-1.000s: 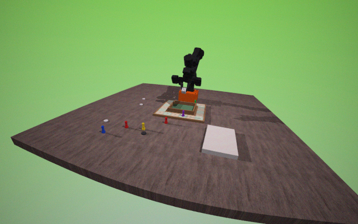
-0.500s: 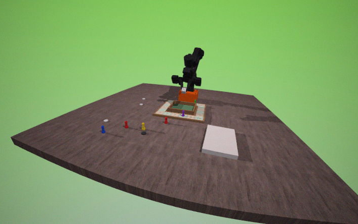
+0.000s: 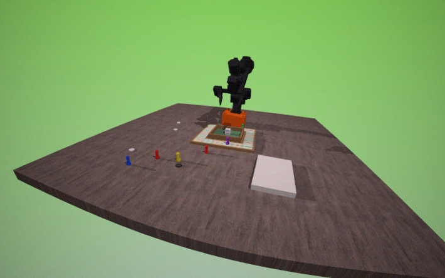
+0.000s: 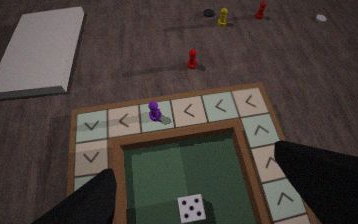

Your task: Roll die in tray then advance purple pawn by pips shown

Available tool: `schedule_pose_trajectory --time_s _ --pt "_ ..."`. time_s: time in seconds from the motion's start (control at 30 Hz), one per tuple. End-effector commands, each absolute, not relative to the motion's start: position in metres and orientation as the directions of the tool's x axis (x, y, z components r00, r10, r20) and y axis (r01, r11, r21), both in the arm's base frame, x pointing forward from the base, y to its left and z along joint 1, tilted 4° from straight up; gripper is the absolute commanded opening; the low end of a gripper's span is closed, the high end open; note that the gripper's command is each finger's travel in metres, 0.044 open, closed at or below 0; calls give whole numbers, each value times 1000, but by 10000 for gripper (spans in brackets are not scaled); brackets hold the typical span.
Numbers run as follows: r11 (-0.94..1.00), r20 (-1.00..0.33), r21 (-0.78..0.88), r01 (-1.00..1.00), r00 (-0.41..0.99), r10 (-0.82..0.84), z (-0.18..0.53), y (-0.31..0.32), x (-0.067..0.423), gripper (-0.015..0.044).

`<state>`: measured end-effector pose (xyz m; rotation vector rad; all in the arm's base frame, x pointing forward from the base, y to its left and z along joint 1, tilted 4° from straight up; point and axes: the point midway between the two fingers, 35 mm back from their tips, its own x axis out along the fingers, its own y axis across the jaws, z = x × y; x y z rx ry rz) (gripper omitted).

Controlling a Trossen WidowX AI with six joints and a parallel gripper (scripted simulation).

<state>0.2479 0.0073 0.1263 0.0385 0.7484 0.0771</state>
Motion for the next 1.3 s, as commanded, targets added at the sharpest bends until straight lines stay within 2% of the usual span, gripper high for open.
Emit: schedule_pose_trajectory --time_s 0.0,0.2,0.43,0.5,0.57,0.67,0.87,1.0,1.27 --pt "996 -782 62 -56 618 83 119 8 253 440" --pt "997 -929 61 -56 363 77 102 10 261 440" --pt "996 -994 56 -63 88 62 84 11 268 440" --pt "996 -995 56 -63 81 61 84 11 268 440" --pt "997 -989 61 -57 134 68 87 12 268 440" --pt "998 -990 67 -15 124 68 88 15 284 361" --pt "984 -994 79 163 81 66 77 34 347 204" --pt "963 -996 76 258 58 63 64 46 379 200" --pt "962 -996 76 263 57 63 55 45 382 200"
